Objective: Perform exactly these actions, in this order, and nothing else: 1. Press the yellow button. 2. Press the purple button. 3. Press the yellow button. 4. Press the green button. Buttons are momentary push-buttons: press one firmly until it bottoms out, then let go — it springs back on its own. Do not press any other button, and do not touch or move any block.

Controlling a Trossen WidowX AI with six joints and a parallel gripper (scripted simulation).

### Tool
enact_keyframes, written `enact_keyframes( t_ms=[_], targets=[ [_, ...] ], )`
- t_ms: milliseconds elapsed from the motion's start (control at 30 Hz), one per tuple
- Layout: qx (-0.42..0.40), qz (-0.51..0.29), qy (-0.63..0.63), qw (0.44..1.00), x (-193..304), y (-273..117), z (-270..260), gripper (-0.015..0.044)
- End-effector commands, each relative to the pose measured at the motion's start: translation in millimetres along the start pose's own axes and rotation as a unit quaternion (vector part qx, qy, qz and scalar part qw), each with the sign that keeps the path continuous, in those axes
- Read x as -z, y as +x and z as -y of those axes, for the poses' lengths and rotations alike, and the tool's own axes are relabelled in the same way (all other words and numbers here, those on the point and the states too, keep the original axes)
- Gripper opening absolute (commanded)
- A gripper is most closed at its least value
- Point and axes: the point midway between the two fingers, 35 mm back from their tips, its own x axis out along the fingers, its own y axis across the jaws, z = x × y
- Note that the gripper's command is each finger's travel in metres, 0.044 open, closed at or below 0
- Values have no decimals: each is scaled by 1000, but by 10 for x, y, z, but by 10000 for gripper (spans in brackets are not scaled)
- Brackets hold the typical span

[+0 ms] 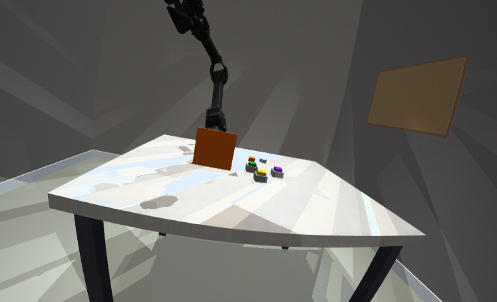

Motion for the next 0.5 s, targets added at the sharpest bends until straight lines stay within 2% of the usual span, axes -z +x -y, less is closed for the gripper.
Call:
enact_keyframes(
  t_ms=[0, 233, 467],
  targets=[
    [-83, 38, -25, 996, -456, 187, -575, 400],
    [-238, 90, -84, 963, -1198, 260, -1782, 400],
    [-394, 107, -150, 900, -1641, -13, -3096, 400]
  ],
)
